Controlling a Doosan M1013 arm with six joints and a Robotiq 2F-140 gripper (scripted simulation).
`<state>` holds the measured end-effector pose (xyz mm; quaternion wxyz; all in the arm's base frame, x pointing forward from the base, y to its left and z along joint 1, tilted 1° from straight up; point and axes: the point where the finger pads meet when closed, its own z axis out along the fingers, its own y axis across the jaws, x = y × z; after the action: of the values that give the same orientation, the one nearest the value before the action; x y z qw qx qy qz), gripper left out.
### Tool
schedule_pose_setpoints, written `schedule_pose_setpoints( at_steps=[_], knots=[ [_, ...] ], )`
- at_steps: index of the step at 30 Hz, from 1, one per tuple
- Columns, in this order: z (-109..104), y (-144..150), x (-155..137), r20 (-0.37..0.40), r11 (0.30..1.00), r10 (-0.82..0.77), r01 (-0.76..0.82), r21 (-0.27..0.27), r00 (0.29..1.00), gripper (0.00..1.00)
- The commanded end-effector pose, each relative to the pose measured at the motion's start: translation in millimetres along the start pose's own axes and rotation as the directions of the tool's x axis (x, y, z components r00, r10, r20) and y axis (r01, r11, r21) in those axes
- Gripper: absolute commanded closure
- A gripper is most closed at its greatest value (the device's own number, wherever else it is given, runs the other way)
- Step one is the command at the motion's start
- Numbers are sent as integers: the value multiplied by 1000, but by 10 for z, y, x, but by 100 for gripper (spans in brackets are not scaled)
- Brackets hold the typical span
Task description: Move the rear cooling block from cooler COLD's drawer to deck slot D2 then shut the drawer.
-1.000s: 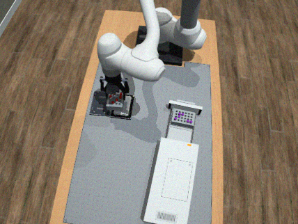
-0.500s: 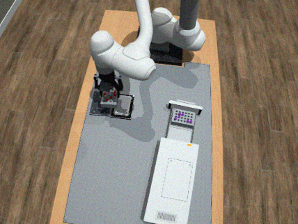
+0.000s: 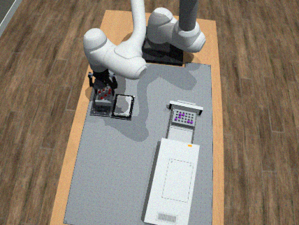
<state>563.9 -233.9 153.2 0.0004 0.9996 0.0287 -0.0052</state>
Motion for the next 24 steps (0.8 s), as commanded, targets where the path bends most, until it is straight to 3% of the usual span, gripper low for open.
schedule_pose_setpoints(
  at_steps=[1,15,24],
  knots=[
    [-9,97,-29,-2,1000,0,0,0,1000,90],
    [-9,395,-137,-2,1000,0,0,0,1000,90],
    [-10,394,-137,-2,1000,0,0,0,1000,90]
  ],
)
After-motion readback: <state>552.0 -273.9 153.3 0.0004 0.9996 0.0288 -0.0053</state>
